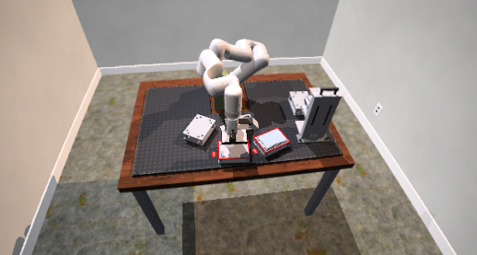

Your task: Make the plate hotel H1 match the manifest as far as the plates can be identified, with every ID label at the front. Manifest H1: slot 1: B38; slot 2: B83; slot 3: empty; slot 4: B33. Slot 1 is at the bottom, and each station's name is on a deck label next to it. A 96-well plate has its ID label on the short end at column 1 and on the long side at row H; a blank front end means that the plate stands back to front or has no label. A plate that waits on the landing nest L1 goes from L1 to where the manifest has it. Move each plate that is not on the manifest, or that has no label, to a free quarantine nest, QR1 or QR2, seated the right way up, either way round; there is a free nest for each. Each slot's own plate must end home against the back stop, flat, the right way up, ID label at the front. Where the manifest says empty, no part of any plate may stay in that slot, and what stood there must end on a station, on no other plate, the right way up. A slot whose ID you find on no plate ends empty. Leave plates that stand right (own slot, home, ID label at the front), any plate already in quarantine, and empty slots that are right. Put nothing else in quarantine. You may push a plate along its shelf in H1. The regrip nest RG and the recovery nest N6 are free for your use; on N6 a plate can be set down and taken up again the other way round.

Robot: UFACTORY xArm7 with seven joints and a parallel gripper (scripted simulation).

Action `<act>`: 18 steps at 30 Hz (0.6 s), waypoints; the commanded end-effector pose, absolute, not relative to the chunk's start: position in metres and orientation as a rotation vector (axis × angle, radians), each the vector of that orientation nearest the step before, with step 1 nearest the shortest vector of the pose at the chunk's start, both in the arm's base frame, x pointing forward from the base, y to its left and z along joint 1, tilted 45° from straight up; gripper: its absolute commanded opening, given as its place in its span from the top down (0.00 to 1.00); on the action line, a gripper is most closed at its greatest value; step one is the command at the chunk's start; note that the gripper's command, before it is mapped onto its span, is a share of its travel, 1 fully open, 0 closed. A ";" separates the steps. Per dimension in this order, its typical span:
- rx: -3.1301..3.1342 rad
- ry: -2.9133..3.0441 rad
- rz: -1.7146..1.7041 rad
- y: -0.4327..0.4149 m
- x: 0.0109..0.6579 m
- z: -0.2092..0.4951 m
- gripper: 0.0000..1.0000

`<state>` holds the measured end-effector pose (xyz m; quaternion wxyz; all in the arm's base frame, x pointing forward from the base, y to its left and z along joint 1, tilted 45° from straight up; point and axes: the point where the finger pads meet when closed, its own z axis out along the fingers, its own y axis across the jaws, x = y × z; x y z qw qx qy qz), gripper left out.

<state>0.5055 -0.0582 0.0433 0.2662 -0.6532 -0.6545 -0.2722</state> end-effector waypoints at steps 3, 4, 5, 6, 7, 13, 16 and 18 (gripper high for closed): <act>-1.768 -1.766 -0.741 -0.055 0.506 0.040 1.00; -1.767 -1.766 -0.741 -0.054 0.506 0.039 1.00; -1.767 -1.766 -0.741 -0.053 0.506 0.038 1.00; -1.767 -1.766 -0.741 -0.052 0.507 0.037 1.00; -1.767 -1.766 -0.741 -0.051 0.507 0.036 1.00; -1.768 -1.766 -0.741 -0.044 0.507 0.028 1.00; -1.768 -1.766 -0.741 -0.041 0.507 0.026 1.00; -1.768 -1.766 -0.741 -0.040 0.507 0.025 1.00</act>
